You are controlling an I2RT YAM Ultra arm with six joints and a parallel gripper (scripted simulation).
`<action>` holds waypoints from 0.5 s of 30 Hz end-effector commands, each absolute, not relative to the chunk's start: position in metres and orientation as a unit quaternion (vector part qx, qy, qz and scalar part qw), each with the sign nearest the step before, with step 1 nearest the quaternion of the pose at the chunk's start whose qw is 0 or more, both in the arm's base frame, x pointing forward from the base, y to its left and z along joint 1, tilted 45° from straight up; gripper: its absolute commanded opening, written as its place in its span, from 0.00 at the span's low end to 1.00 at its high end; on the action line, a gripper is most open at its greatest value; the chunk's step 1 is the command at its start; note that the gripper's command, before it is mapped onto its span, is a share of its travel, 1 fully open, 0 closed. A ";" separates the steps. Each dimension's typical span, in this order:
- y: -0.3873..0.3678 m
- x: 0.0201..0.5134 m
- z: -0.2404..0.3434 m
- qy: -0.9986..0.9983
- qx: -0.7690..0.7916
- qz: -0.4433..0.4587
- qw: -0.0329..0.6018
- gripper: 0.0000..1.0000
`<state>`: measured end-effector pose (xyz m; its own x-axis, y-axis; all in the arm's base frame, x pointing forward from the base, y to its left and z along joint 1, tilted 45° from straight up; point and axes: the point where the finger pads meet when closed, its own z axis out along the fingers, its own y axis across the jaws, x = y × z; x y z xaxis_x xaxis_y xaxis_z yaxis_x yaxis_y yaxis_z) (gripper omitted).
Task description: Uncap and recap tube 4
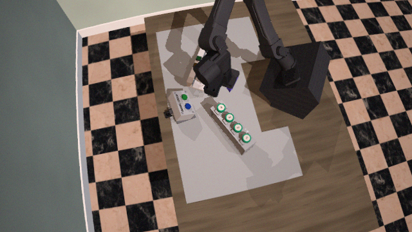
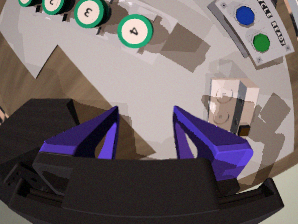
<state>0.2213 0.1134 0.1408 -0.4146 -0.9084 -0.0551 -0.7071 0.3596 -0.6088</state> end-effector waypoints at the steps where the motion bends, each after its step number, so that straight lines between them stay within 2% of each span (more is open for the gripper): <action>1: 0.102 0.232 0.151 0.818 -0.454 -0.268 0.230 0.49; 15: 0.091 0.237 0.154 0.839 -0.383 -0.290 0.255 0.49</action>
<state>0.2360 0.0885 0.1508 -0.5669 -0.8060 -0.1702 -0.5256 0.5129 -0.6787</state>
